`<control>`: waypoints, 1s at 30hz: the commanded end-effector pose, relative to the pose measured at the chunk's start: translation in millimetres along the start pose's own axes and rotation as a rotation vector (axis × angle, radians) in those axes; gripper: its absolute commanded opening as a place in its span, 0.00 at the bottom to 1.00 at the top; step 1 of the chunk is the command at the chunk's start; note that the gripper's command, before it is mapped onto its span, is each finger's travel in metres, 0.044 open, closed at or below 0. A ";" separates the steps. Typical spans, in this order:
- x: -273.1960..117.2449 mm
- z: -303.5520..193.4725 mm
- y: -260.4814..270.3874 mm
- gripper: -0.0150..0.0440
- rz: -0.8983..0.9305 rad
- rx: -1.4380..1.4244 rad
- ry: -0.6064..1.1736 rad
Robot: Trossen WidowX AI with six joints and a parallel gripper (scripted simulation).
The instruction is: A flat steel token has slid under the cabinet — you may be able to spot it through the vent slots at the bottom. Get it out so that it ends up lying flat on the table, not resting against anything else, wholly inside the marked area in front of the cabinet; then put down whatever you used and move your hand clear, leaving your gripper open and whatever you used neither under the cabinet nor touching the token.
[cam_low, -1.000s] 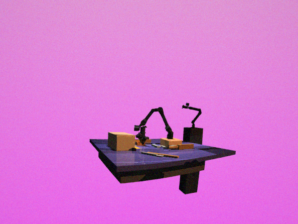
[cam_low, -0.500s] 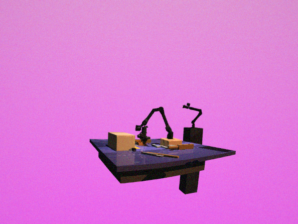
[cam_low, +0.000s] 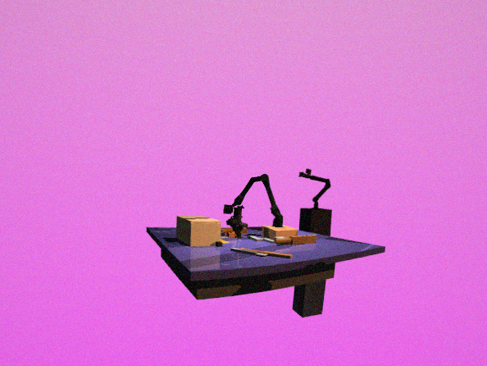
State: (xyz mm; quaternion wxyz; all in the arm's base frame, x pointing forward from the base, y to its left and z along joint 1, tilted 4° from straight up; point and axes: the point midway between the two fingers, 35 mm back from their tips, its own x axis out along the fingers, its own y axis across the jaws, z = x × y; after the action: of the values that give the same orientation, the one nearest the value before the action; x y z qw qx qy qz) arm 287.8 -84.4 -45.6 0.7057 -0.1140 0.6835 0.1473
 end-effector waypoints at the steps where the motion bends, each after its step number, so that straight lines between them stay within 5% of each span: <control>1: 1.0 -8.4 0.6 0.25 0.004 0.000 0.003; 30: -0.7 -35.2 1.5 0.25 0.001 0.021 0.004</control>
State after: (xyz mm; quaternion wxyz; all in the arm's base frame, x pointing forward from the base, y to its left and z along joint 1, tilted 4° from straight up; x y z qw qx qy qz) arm 256.4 -99.2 -47.0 0.7053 -0.1105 0.6855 0.1433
